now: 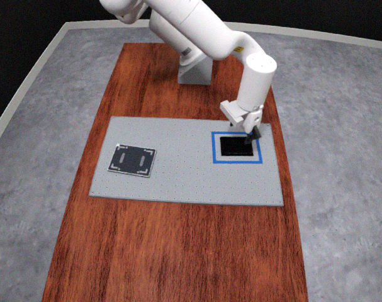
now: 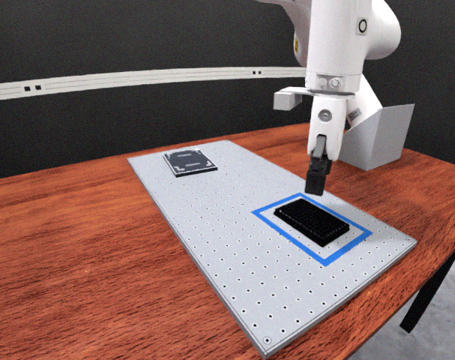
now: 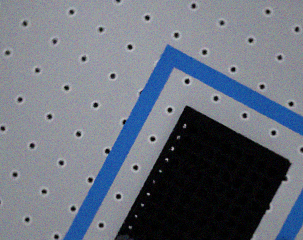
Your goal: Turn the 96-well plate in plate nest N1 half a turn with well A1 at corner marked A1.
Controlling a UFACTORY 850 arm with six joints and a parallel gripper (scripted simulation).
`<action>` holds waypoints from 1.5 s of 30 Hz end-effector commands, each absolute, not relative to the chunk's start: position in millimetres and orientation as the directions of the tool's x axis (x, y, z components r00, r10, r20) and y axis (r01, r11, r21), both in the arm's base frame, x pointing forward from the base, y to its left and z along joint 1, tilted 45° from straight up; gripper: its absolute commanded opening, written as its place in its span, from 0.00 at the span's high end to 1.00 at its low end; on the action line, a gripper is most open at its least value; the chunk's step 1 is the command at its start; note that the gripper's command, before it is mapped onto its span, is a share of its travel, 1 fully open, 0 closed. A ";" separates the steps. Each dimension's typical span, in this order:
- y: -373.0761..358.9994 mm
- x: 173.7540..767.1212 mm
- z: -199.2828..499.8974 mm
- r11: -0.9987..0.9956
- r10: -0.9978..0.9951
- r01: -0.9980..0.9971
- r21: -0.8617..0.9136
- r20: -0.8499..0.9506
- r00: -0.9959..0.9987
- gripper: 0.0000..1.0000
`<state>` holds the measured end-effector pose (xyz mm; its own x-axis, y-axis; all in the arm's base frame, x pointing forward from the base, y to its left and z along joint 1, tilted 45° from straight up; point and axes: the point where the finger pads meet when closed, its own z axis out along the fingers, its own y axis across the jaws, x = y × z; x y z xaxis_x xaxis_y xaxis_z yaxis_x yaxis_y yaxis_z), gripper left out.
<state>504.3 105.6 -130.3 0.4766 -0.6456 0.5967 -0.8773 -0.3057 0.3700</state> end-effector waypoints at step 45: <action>89.0 504.3 -147.5 0.025 -0.711 -0.999 0.025 0.703 0.000 0.00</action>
<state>503.5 92.6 -143.4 0.0005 -0.7108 0.7034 -0.9993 0.0261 0.0270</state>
